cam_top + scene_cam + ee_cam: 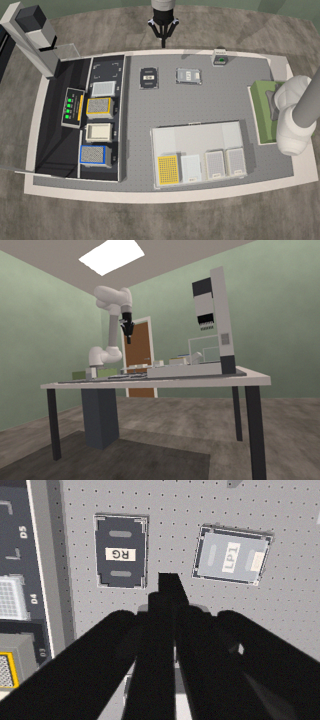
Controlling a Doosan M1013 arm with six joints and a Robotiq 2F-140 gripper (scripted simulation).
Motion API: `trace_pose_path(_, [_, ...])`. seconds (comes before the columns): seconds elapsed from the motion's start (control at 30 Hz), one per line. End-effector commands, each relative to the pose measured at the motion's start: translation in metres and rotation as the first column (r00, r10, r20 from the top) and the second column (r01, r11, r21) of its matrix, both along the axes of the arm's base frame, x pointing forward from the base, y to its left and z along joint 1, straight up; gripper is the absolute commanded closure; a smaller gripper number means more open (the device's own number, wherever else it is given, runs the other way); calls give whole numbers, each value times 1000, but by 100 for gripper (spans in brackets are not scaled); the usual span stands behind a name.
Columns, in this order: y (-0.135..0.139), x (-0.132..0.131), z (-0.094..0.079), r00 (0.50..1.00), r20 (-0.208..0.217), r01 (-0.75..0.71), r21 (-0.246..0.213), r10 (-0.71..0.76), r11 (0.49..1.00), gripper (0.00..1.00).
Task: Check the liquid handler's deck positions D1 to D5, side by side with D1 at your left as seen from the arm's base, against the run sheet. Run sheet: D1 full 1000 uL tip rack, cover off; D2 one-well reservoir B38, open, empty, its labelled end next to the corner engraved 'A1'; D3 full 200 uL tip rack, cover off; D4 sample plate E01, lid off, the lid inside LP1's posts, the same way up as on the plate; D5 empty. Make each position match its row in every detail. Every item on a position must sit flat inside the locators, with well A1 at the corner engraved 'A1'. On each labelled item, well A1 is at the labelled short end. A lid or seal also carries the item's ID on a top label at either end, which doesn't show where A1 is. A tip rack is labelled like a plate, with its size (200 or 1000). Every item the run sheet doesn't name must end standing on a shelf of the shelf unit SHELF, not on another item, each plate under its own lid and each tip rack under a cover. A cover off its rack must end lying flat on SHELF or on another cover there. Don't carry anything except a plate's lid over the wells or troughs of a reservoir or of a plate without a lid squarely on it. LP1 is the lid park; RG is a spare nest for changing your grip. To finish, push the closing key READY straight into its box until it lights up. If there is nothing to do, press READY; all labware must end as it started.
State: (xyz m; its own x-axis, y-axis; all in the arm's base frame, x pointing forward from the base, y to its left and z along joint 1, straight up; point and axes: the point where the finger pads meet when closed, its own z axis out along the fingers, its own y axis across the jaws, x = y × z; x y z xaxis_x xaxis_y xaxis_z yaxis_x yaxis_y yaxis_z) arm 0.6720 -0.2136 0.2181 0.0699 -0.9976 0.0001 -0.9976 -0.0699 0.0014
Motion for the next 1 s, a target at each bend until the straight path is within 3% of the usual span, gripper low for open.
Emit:
trace_pose_path(0.0, [-1, -12, 1, 1000, 2, 0, -1, 0, 1000, 90])
trace_pose_path(0.97, [-5, -137, 1, 1000, 1, 0, -1, 0, 1000, 90])
